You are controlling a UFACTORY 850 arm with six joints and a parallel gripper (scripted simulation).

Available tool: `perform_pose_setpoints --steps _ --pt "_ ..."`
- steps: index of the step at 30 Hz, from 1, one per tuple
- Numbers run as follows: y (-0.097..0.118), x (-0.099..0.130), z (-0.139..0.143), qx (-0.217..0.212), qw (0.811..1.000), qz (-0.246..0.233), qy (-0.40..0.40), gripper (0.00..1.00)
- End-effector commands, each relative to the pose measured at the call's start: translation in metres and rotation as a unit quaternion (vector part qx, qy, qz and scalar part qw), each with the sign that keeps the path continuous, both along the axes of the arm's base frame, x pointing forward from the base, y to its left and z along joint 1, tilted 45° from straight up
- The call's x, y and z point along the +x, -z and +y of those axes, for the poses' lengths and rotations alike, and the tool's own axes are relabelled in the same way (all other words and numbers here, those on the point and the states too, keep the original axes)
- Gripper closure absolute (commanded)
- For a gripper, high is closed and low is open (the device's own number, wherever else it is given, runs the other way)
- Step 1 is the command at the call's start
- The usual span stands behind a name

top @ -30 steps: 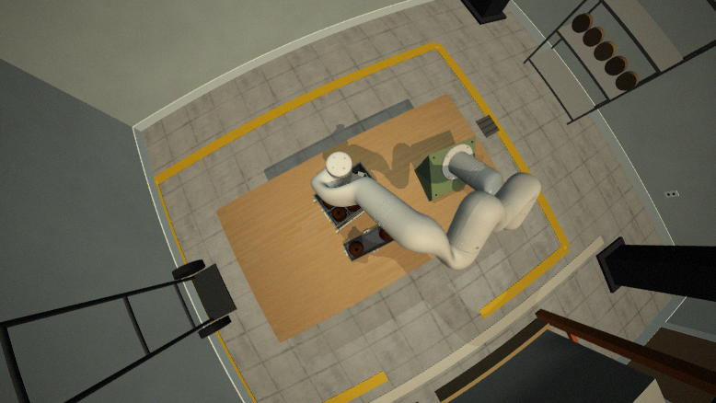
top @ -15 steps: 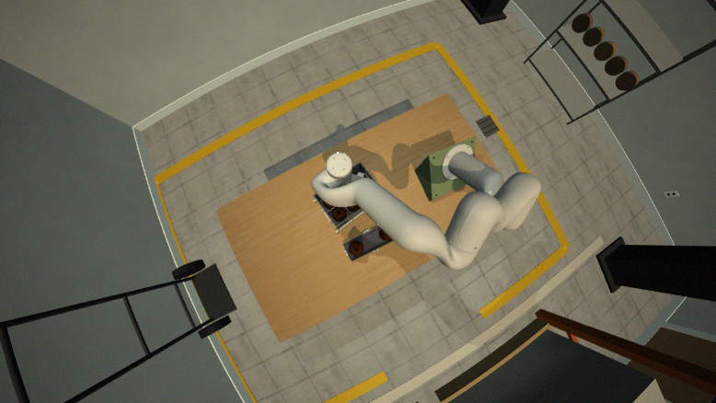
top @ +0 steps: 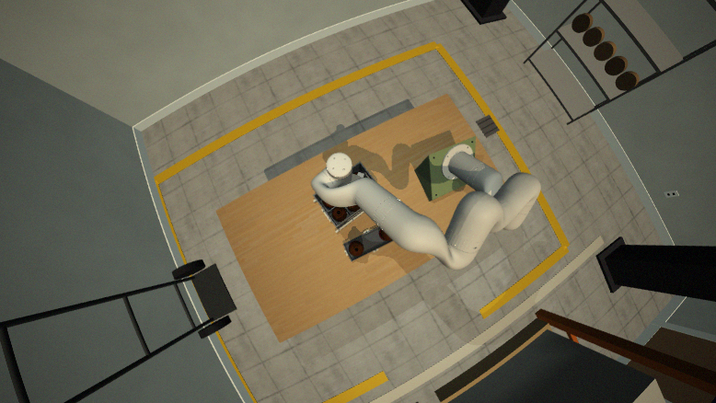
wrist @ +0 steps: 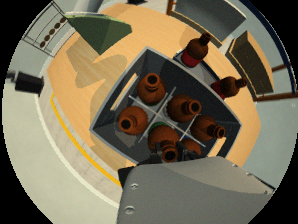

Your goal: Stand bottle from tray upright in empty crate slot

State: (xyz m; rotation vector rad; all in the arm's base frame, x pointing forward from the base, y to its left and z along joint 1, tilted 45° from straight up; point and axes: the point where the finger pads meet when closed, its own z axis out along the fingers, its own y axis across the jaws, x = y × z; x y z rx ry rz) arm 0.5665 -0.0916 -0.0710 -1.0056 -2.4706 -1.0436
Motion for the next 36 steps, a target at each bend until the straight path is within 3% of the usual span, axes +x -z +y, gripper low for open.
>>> perform_pose_setpoints --steps 1,36 --pt "-0.0007 0.0008 -0.0009 0.0 1.0 -0.001 0.0 1.0" --pt "0.0043 0.001 0.0042 0.0 1.0 -0.001 0.0 1.0"
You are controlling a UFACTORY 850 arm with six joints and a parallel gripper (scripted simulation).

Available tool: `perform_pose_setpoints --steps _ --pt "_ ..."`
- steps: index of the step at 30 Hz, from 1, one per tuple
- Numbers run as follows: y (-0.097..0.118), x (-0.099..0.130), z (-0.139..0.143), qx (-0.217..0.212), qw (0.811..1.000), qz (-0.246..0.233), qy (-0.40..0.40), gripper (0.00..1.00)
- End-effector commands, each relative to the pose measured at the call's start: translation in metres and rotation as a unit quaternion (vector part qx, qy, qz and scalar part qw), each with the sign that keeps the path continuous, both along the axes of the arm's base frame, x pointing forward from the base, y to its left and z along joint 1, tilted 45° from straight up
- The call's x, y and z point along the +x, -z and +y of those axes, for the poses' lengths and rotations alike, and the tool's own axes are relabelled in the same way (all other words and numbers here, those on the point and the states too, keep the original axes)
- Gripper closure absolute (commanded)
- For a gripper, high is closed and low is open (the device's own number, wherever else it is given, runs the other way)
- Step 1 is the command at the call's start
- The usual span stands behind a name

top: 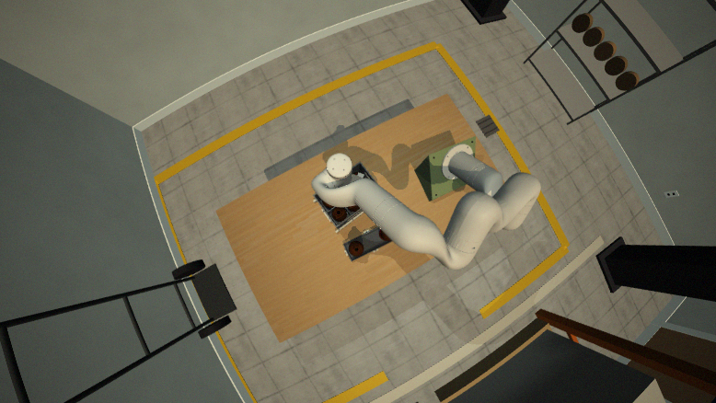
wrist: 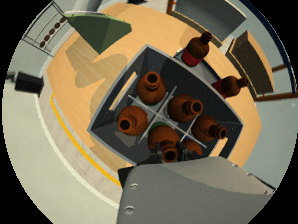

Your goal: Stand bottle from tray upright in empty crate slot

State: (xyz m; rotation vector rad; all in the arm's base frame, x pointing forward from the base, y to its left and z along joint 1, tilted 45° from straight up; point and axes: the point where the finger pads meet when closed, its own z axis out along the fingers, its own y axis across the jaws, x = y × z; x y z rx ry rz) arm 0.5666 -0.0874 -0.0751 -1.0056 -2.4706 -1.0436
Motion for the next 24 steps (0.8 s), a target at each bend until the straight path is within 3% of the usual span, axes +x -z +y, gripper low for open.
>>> perform_pose_setpoints --steps 1,24 --pt "0.0005 0.0009 0.0003 0.0 1.0 -0.001 0.0 1.0" --pt "0.0066 0.001 0.0064 0.0 1.0 -0.001 0.0 1.0"
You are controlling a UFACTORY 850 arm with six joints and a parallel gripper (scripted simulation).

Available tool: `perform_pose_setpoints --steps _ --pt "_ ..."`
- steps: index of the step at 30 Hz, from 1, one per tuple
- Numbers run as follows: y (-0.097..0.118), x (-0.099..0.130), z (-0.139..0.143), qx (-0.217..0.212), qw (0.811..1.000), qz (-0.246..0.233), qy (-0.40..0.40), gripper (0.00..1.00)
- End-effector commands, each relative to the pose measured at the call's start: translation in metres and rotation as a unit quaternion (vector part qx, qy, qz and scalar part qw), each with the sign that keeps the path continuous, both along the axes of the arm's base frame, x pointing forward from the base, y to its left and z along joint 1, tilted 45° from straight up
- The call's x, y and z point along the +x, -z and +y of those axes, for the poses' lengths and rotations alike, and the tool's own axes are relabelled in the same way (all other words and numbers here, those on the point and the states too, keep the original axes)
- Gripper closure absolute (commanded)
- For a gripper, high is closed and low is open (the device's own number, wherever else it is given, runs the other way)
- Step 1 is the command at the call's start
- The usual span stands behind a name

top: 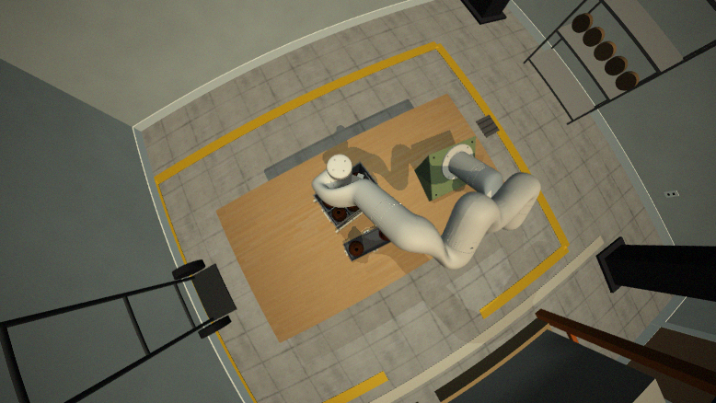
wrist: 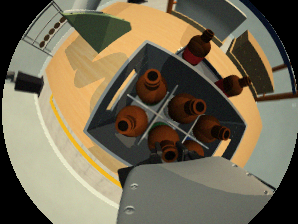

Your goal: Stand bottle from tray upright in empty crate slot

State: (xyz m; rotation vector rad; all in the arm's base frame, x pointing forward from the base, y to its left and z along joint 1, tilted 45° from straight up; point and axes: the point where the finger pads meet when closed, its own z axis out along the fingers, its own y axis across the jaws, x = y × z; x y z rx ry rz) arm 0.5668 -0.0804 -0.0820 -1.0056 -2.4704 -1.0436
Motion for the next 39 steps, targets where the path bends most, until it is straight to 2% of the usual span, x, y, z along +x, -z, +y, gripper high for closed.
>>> perform_pose_setpoints --steps 1,34,35,39 --pt "-0.0001 0.0009 -0.0003 0.0 1.0 -0.001 0.0 1.0" --pt "0.0017 0.0009 0.0015 0.0 1.0 -0.001 0.0 1.0" --pt "0.0017 0.0009 0.0015 0.0 1.0 -0.001 0.0 0.35" --pt "0.0017 0.0009 0.0015 0.0 1.0 -0.001 0.0 0.35"
